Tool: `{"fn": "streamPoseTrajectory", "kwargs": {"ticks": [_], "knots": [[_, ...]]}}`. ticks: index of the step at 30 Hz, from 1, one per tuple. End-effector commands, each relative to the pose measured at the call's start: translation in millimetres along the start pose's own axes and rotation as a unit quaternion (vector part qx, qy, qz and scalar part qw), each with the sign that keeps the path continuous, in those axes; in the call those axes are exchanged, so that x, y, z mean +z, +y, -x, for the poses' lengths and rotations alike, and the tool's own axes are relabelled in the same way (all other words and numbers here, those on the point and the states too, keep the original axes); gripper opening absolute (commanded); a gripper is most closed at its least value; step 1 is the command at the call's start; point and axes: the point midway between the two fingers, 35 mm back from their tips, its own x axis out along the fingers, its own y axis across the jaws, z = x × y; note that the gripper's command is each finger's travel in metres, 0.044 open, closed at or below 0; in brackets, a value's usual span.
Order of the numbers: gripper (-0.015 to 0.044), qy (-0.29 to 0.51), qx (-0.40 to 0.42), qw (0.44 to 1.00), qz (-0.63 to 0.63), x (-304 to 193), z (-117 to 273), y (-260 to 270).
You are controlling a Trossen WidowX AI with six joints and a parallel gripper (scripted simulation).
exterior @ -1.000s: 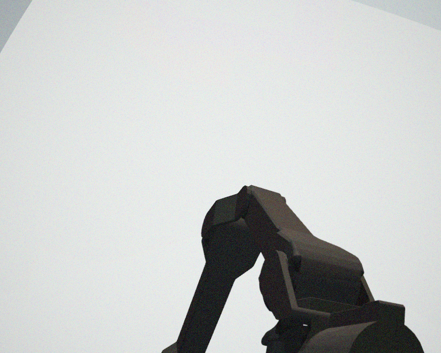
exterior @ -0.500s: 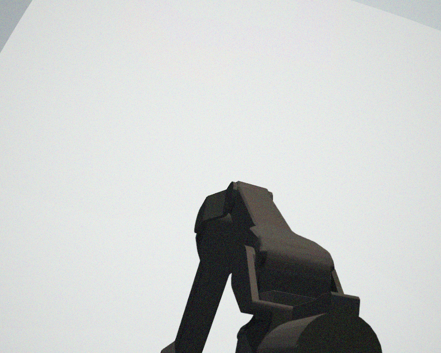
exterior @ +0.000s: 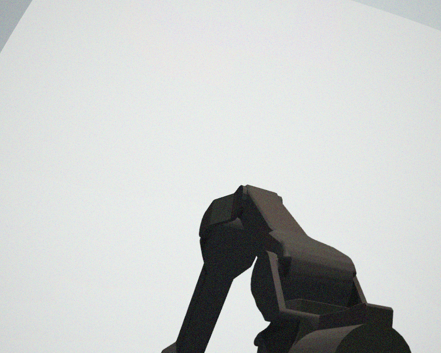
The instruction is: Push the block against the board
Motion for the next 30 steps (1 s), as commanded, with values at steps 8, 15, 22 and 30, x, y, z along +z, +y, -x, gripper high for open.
{"fn": "streamPoseTrajectory", "kwargs": {"ticks": [8, 15, 22, 30], "knots": [[0.0, 0.003, 0.002, 1.0, -0.001, 16, -3, 1], [0.0, 0.003, 0.002, 1.0, -0.001, 28, -3, 1], [0.0, 0.002, 0.002, 1.0, -0.001, 30, 40, -2], [0.0, -0.002, -0.002, 1.0, -0.019, 27, 52, 7]]}}
